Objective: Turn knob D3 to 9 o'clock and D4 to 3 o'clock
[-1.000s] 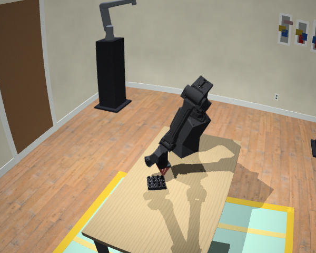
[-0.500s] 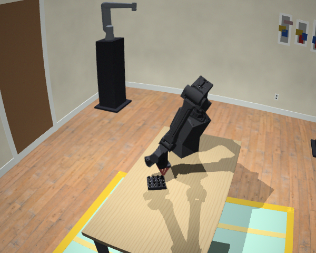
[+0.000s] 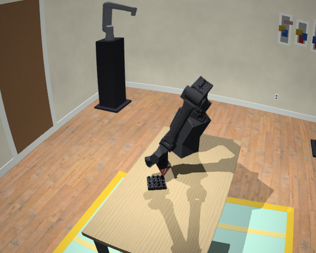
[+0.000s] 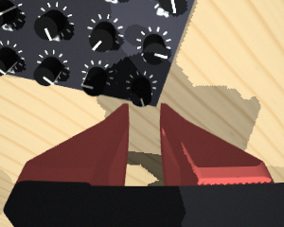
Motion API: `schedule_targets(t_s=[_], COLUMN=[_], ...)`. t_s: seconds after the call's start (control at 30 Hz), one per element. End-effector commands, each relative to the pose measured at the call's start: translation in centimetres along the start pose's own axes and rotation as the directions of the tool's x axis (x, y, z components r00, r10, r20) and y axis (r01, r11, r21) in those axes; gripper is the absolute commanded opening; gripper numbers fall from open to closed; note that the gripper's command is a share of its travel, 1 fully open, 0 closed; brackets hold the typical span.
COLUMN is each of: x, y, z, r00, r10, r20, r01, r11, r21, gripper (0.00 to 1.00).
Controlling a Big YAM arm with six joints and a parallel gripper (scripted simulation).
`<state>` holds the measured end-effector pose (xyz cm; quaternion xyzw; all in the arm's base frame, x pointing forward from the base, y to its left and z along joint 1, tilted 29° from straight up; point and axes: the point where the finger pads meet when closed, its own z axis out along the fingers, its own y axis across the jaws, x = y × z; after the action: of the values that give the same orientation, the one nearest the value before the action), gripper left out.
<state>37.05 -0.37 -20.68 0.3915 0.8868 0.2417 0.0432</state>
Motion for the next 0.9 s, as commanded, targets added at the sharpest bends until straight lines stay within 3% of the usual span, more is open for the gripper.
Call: schedule_targets(t_s=[0.0, 0.17, 0.2, 0.3, 0.87], x=[-0.5, -0.5, -1.3, -0.3, -0.7], y=[0.4, 0.3, 1.0, 0.5, 0.5], z=[0.5, 0.7, 0.1, 1.2, 1.2], r00=[1.0, 1.0, 0.999, 1.0, 1.0], r10=[0.002, 0.003, 0.0, -0.002, 0.003], r20=[0.012, 0.013, 0.033, 0.01, 0.015], r01=[-0.002, -0.003, 0.001, 0.002, -0.003], r11=[1.0, 1.0, 1.0, 1.0, 1.0], r21=[-0.006, -0.006, -0.02, -0.005, -0.007], gripper=[0.19, 0.19, 0.19, 0.19, 0.19])
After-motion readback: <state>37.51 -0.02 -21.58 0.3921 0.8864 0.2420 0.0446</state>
